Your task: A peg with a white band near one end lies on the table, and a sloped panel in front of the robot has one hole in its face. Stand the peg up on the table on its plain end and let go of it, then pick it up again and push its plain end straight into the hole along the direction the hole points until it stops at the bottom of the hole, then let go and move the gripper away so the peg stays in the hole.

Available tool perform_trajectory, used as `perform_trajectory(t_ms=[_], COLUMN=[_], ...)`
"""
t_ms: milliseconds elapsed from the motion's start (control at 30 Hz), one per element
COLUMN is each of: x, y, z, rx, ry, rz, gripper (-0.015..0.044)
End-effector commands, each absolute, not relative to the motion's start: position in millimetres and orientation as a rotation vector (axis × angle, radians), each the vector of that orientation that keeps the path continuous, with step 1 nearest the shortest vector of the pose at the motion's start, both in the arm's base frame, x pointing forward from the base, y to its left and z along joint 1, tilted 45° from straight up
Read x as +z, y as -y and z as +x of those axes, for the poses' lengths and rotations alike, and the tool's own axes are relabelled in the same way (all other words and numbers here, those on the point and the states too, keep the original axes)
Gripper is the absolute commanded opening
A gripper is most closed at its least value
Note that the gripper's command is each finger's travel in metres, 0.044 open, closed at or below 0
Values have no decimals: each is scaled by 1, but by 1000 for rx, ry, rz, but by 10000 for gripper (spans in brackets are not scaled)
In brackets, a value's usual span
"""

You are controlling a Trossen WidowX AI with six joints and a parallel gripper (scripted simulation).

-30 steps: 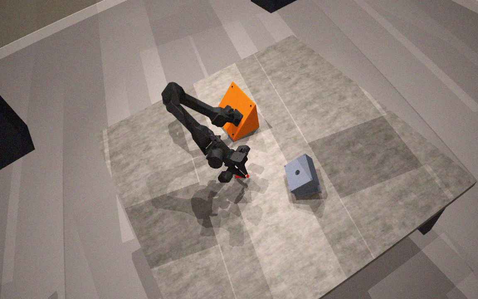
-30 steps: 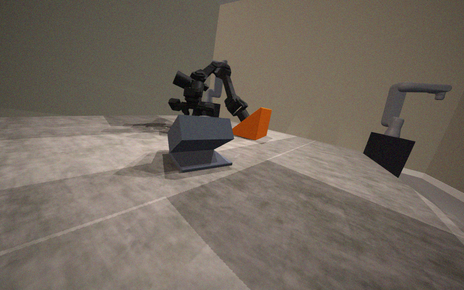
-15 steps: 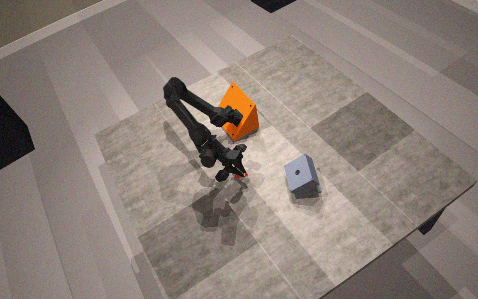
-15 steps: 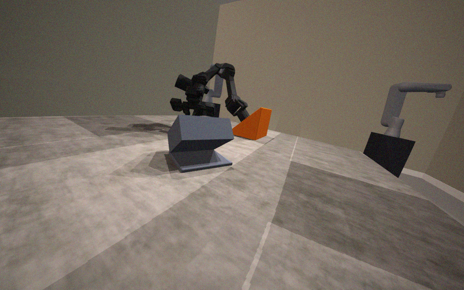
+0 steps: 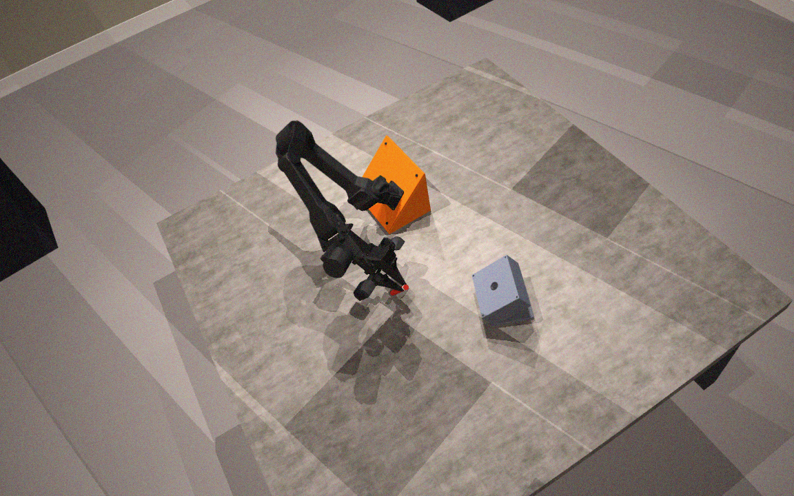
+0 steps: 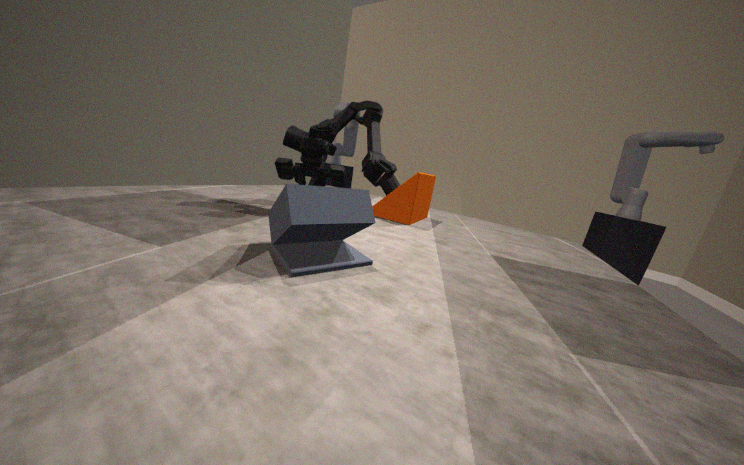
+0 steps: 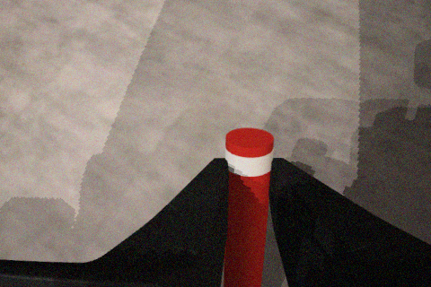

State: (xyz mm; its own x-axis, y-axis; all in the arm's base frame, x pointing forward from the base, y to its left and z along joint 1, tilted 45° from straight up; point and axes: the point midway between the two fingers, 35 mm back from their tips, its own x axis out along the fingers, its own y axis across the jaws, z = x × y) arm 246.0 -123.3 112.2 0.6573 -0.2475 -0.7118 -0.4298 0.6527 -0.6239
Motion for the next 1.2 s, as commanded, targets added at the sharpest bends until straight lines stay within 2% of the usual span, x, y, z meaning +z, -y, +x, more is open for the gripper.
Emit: perform_trajectory(t_ms=[0,1167], x=[113,121], y=[123,129], z=[243,222], rx=[137,266], ry=[-840,-560], rz=[-883,-842], gripper=[50,50])
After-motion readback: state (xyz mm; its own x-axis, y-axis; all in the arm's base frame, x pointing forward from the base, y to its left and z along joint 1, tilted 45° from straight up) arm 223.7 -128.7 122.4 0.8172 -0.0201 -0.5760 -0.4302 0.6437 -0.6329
